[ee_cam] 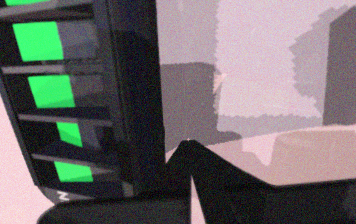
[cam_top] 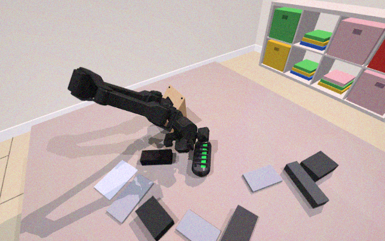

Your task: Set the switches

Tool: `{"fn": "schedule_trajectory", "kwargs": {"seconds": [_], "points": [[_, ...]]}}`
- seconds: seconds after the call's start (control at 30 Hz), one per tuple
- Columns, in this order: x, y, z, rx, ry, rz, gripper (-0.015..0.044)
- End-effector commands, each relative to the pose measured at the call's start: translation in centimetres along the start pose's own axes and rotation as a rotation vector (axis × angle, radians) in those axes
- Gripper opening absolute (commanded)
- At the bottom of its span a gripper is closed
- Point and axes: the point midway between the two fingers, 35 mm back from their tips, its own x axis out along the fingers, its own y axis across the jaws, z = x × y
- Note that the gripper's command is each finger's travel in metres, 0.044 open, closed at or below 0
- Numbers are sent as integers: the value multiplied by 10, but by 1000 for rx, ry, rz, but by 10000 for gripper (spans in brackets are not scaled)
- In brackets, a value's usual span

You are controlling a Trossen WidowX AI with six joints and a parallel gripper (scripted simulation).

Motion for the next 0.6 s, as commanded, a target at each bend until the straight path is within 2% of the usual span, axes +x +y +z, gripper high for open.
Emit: {"fn": "schedule_trajectory", "kwargs": {"seconds": [0.0, 0.57], "points": [[0, 4, 2, 9, -3, 7, 0], [3, 12, 1, 9, -3, 7, 0]]}}
